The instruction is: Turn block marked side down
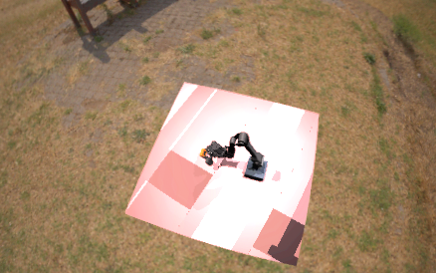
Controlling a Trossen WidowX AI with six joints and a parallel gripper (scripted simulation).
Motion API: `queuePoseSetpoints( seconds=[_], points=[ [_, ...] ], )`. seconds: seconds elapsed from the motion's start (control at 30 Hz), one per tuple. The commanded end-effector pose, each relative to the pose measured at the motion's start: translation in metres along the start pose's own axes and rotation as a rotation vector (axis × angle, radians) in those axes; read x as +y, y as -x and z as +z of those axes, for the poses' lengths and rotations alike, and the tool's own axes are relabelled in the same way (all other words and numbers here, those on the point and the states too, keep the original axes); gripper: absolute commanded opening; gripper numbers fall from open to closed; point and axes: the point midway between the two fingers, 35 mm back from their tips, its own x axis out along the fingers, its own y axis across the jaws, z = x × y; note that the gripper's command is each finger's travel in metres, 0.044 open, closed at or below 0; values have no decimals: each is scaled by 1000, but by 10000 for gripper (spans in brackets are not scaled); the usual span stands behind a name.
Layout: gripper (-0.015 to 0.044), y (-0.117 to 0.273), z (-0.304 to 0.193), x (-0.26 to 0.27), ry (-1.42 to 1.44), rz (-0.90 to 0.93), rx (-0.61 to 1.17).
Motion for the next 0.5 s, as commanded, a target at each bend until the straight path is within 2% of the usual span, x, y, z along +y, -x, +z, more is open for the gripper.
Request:
queuePoseSetpoints(
  seconds=[0.0, 0.47],
  points=[
    [0, 4, -15, -1, 3, -5, -17],
    [0, 20, -15, -2, -1, -7, -168]
  ],
)
